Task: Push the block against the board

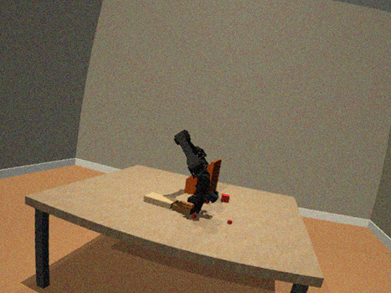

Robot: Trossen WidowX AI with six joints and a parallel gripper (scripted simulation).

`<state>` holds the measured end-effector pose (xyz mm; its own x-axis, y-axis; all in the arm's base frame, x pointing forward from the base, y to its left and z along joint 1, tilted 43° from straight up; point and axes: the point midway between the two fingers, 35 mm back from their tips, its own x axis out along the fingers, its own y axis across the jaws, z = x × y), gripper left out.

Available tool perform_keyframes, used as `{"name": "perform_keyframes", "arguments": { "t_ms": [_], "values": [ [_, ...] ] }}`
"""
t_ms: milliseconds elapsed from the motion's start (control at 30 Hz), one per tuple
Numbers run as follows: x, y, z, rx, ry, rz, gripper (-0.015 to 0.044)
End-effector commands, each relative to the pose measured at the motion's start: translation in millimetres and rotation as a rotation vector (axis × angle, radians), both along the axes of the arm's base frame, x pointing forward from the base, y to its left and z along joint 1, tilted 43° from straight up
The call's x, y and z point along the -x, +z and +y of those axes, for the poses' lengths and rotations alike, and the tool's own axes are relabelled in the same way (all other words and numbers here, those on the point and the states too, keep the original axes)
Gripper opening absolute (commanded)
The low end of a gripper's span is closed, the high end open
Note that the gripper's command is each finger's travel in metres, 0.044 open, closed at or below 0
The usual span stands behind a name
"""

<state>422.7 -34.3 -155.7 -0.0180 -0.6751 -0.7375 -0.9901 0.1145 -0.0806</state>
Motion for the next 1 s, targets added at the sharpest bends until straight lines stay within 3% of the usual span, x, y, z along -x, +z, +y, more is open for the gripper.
{"name": "perform_keyframes", "arguments": {
  "t_ms": [0,733,967],
  "values": [
    [-1,-4,5,0.003,0.0,-0.002,0.0],
    [-6,-27,31,0.002,0.0,-0.004,0.0],
    [-7,17,65,0.0,0.0,-0.004,0.0]
  ]
}}
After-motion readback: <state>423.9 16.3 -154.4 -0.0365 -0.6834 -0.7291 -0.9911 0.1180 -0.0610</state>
